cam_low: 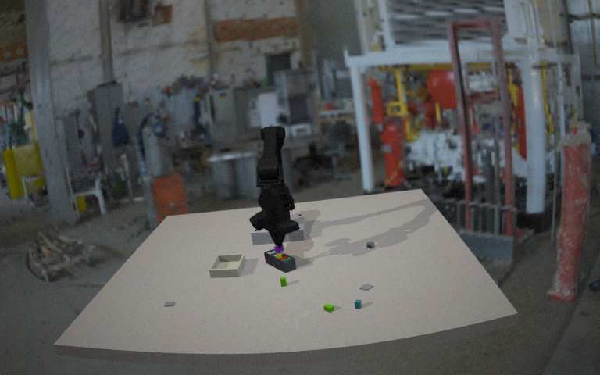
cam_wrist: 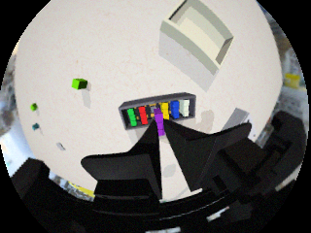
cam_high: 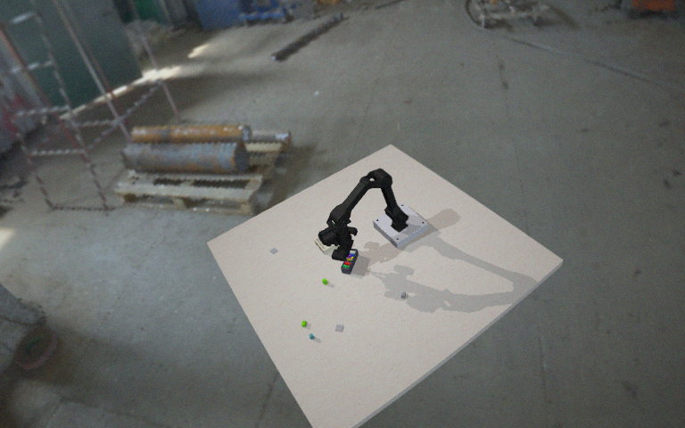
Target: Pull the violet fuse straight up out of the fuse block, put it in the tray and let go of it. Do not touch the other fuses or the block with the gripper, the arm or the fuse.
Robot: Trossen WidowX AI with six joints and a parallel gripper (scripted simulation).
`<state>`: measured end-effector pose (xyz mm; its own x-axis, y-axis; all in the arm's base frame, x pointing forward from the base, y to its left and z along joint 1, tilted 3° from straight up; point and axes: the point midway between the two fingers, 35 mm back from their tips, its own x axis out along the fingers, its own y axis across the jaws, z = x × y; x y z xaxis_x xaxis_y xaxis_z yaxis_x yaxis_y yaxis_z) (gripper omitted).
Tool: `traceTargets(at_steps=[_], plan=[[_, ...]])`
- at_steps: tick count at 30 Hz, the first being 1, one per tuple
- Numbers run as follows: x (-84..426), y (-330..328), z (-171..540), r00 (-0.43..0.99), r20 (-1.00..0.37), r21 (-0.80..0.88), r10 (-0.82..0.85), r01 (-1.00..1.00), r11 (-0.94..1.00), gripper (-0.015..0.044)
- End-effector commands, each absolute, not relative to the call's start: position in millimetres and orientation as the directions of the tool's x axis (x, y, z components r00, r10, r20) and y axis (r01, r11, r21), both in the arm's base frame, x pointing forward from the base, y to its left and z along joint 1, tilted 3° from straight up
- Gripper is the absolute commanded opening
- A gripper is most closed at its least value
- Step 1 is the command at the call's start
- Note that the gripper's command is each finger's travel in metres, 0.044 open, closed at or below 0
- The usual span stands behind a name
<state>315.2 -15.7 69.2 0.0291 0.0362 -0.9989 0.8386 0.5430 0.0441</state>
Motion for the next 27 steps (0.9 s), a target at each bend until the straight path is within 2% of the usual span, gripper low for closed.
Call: traceTargets(at_steps=[1, 17, 27], plan=[[316, -15, 74, 0.034, -0.999, 0.051, 0.041, 0.837, 0.544, 0.0], [316, -17, 92, 0.034, -0.999, 0.051, 0.041, 0.837, 0.544, 0.0], [321, -70, 91, 0.034, -0.999, 0.048, 0.036, 0.837, 0.544, 0.0]])
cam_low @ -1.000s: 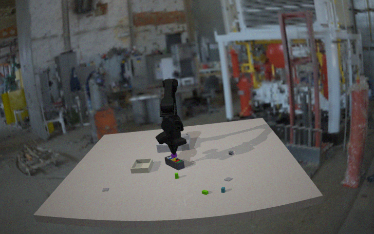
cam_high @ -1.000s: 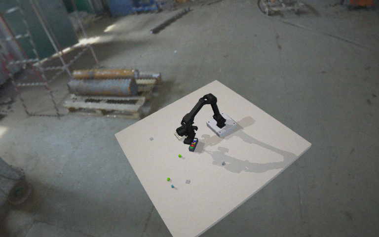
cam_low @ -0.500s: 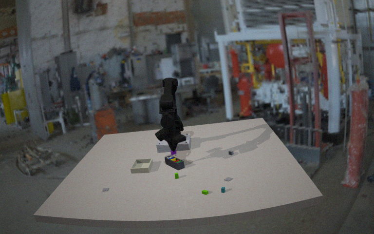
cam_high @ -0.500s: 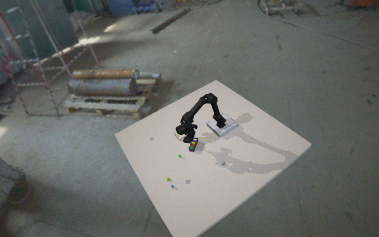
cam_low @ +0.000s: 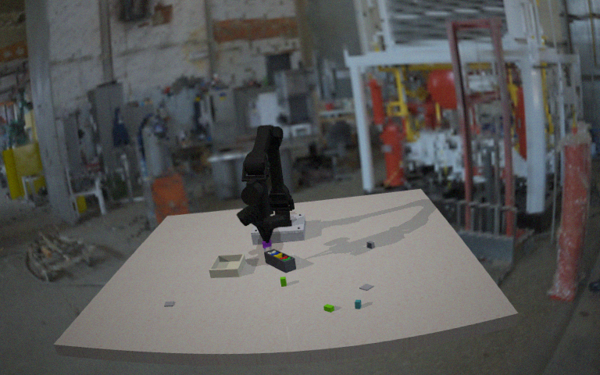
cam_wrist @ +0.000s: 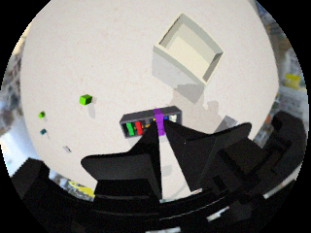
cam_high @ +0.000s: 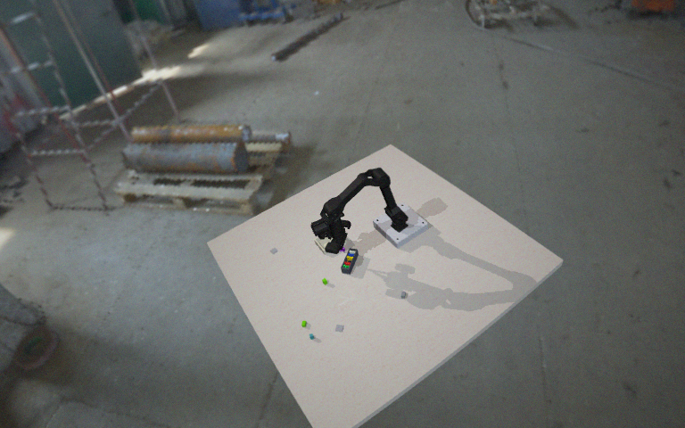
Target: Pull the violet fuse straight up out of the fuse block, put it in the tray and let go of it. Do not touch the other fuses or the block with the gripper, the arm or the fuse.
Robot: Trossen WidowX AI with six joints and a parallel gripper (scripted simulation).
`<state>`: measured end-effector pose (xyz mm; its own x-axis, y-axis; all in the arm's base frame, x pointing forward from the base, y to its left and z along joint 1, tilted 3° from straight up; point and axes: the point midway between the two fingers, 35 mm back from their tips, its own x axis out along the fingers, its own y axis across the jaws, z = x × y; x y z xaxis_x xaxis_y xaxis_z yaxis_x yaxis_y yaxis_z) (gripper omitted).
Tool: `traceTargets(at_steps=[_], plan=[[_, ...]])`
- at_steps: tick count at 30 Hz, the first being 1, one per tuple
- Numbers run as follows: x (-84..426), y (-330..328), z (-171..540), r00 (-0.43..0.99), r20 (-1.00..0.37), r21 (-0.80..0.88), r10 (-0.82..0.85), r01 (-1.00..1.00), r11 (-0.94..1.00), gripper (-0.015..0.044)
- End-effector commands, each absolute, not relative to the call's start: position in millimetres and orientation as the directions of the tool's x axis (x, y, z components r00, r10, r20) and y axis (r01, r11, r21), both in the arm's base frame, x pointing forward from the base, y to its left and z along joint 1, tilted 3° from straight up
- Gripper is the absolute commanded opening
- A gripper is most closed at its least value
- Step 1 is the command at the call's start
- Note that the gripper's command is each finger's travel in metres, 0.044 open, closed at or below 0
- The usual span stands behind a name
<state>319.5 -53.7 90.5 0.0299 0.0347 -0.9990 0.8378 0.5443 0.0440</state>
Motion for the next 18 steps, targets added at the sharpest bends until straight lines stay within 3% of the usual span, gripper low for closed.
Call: traceTargets(at_steps=[1, 18], plan=[[321, -75, 91, 0.034, -0.999, 0.048, 0.035, 0.837, 0.544, 0.0], [305, -176, 87, 0.033, -0.999, 0.043, 0.028, 0.838, 0.545, 0.0]])
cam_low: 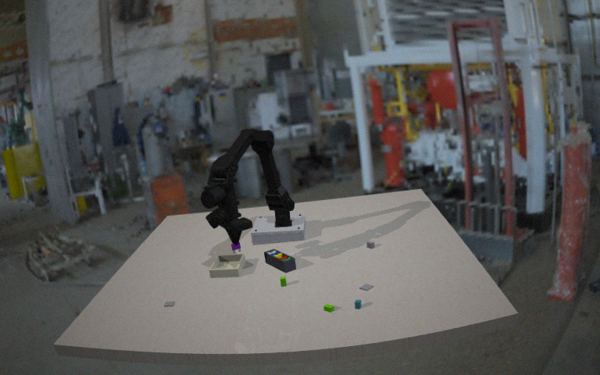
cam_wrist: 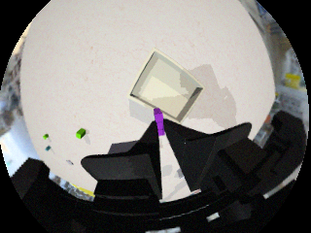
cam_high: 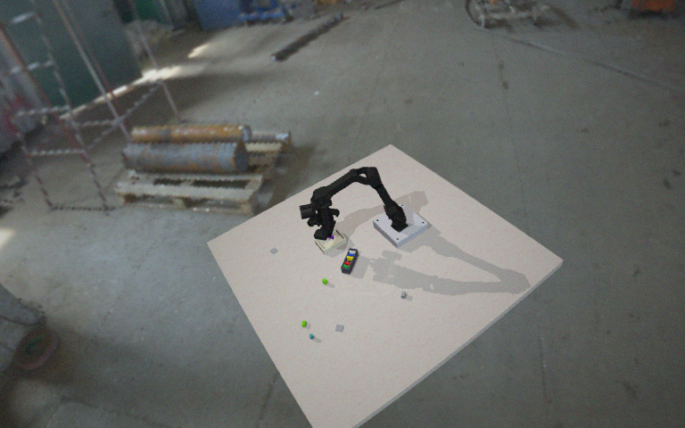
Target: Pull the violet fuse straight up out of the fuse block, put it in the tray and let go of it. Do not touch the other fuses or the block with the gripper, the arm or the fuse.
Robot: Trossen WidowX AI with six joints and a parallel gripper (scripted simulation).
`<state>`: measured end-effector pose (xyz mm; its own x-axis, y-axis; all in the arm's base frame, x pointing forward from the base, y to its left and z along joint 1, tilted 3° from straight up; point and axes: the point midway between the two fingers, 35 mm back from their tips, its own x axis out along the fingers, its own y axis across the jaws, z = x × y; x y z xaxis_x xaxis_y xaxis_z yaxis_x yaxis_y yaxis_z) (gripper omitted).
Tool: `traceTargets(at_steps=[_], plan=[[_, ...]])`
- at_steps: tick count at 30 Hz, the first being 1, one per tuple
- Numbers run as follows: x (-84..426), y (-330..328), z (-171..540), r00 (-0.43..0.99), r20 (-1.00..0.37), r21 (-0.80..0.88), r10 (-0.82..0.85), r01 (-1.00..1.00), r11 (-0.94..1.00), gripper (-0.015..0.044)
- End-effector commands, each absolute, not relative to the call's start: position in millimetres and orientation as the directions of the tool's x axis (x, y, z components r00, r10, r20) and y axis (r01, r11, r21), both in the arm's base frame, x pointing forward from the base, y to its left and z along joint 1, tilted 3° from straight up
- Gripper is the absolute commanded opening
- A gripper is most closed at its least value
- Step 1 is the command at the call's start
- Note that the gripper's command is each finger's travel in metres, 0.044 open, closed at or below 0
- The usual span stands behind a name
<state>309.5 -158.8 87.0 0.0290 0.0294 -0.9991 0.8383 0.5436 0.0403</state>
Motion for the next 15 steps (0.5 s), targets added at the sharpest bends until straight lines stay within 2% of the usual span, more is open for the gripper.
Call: traceTargets(at_steps=[1, 5, 15], plan=[[304, -182, 87, 0.032, -0.999, 0.042, 0.028, 0.838, 0.545, 0.0], [296, -201, 86, 0.032, -0.999, 0.041, 0.027, 0.838, 0.545, 0.0], [297, -202, 77, 0.032, -0.999, 0.041, 0.027, 0.838, 0.545, 0.0]])
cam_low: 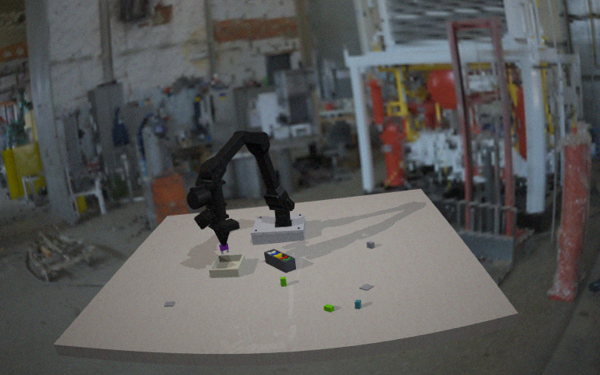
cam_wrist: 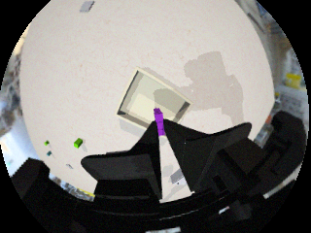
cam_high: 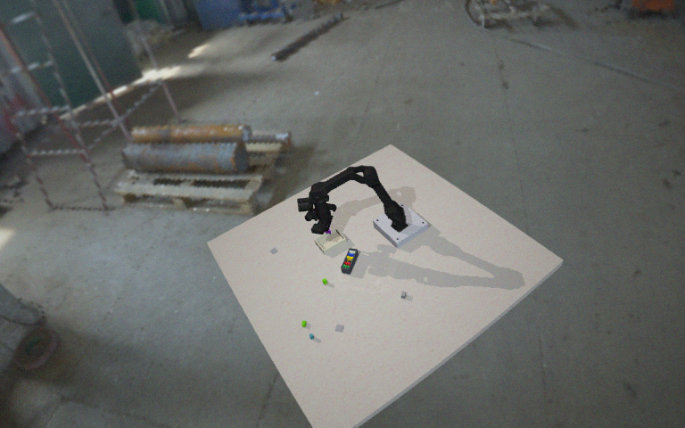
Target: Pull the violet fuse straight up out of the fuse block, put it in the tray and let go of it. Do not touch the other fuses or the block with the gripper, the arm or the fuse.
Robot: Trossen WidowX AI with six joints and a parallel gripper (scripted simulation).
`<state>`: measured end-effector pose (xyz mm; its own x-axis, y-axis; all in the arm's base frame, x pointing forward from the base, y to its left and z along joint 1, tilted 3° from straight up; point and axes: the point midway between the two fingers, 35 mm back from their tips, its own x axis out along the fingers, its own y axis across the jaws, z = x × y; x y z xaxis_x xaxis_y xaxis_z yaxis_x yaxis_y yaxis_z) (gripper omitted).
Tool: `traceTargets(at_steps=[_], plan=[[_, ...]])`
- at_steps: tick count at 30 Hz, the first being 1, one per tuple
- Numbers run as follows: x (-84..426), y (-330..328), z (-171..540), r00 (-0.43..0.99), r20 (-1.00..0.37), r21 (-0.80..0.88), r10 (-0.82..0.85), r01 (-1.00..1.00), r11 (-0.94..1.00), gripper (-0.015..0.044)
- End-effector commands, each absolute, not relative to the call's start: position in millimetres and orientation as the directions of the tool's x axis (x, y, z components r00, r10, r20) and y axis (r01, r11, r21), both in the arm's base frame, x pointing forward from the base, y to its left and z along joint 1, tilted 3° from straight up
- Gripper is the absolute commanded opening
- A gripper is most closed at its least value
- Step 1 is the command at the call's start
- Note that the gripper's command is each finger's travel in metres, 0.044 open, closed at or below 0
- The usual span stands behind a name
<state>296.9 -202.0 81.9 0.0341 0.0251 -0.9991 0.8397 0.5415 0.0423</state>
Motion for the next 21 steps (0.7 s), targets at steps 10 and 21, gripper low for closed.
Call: traceTargets(at_steps=[10, 21], plan=[[297, -202, 61, 0.032, -0.999, 0.041, 0.027, 0.838, 0.545, 0.0], [297, -201, 50, 0.031, -0.999, 0.041, 0.027, 0.839, 0.543, 0.0026]])
